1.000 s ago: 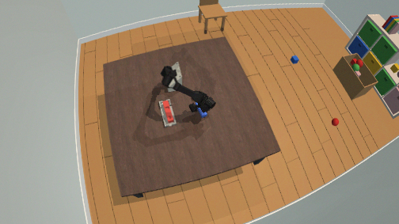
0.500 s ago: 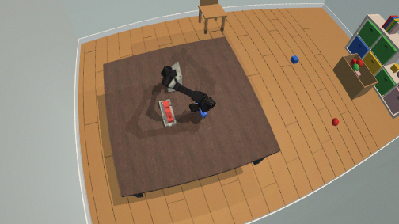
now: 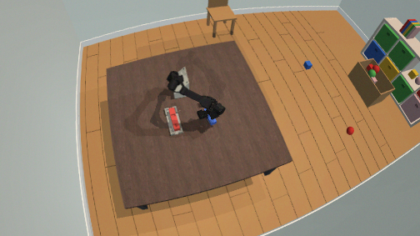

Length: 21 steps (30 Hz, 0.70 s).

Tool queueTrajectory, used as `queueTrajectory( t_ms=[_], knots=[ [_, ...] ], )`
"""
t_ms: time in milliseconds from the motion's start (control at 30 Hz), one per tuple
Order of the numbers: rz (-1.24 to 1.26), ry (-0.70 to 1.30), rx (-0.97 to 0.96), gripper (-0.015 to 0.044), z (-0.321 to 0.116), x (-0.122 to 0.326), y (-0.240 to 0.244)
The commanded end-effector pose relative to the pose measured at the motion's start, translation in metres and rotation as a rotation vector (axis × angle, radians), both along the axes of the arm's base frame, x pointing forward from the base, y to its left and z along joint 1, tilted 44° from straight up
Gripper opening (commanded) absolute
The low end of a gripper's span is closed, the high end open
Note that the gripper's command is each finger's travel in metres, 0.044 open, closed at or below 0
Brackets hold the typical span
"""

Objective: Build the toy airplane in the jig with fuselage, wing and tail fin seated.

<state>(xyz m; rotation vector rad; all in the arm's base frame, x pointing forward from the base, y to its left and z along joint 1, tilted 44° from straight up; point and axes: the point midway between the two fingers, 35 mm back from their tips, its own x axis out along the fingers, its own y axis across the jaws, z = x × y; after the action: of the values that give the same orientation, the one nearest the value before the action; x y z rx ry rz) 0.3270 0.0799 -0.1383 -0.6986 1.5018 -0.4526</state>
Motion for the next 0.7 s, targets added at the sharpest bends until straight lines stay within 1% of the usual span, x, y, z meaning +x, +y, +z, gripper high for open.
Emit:
queueTrajectory(
  t_ms=[0, 667],
  knots=[
    [-0.002, -0.007, 0.01, 0.0, 0.012, 0.003, 0.013],
    [-0.024, 0.016, -0.001, 0.0, 0.058, -0.004, 0.053]
  ],
)
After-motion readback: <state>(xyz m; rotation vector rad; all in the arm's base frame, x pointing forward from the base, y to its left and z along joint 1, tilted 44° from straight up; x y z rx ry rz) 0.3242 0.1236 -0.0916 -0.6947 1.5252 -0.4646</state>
